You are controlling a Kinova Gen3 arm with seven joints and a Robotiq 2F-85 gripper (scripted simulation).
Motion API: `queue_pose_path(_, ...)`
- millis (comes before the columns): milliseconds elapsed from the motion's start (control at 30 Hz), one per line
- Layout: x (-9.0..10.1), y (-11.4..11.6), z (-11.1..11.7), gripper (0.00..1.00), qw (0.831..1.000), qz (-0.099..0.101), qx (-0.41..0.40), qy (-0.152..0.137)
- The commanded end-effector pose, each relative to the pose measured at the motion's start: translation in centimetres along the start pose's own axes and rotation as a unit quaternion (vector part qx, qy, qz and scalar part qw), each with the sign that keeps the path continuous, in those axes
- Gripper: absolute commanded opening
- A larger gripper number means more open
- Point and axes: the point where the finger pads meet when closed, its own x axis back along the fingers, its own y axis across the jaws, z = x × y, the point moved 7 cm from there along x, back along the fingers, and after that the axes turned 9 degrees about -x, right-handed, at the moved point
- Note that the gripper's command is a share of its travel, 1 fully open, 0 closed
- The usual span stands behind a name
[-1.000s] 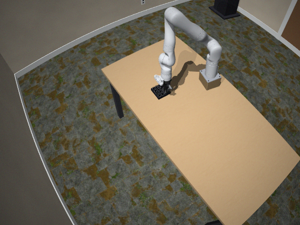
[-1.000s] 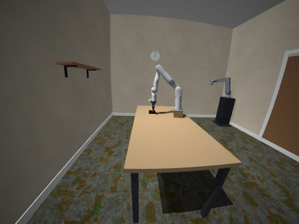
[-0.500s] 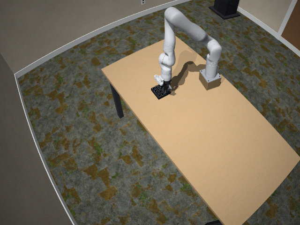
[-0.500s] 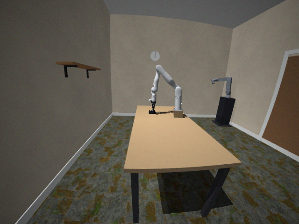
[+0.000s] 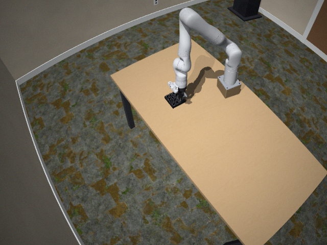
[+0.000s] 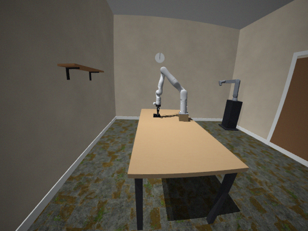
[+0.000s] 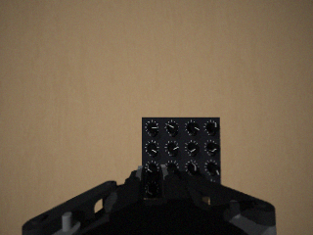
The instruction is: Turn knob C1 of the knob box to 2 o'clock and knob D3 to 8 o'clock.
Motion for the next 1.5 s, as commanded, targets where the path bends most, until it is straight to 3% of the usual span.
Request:
queue_pose_path(0,0.0,0.0,0.0,0.19,1.000,0.000,0.000,0.000)
queue_pose_path(700,-1.3,0.0,0.0,0.19,1.000,0.000,0.000,0.000)
queue_pose_path(1467,-1.3,0.0,0.0,0.19,1.000,0.000,0.000,0.000)
